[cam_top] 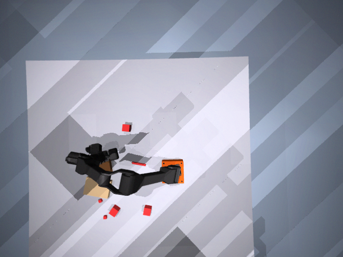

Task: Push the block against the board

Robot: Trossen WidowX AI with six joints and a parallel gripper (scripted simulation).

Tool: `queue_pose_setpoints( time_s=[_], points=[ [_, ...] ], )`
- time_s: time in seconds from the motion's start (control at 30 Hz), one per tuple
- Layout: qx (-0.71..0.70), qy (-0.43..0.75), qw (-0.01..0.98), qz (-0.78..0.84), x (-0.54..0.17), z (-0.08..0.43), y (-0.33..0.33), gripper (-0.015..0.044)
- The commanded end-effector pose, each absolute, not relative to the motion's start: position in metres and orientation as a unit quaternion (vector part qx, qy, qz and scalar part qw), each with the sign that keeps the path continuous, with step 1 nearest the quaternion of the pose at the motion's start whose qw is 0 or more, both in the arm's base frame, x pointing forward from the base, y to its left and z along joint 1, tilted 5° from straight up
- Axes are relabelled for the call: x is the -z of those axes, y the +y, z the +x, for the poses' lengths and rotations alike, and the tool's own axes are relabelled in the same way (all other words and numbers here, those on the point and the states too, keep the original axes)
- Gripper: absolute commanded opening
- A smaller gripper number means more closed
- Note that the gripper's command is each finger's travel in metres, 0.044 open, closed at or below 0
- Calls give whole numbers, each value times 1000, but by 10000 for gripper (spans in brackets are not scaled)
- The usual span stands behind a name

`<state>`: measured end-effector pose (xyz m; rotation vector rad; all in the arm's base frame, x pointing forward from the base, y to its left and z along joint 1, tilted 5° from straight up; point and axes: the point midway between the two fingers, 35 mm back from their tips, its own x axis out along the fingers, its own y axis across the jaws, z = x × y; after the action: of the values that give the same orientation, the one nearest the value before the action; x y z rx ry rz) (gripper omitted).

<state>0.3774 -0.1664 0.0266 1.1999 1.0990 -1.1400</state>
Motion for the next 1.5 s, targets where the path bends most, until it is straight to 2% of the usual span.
queue_pose_setpoints(
  time_s=[0.0,1.47],
  points=[
    [479,468,544,505,-24,377,-158,0],
    [479,469,543,506,-22,384,-121,0]
  ],
)
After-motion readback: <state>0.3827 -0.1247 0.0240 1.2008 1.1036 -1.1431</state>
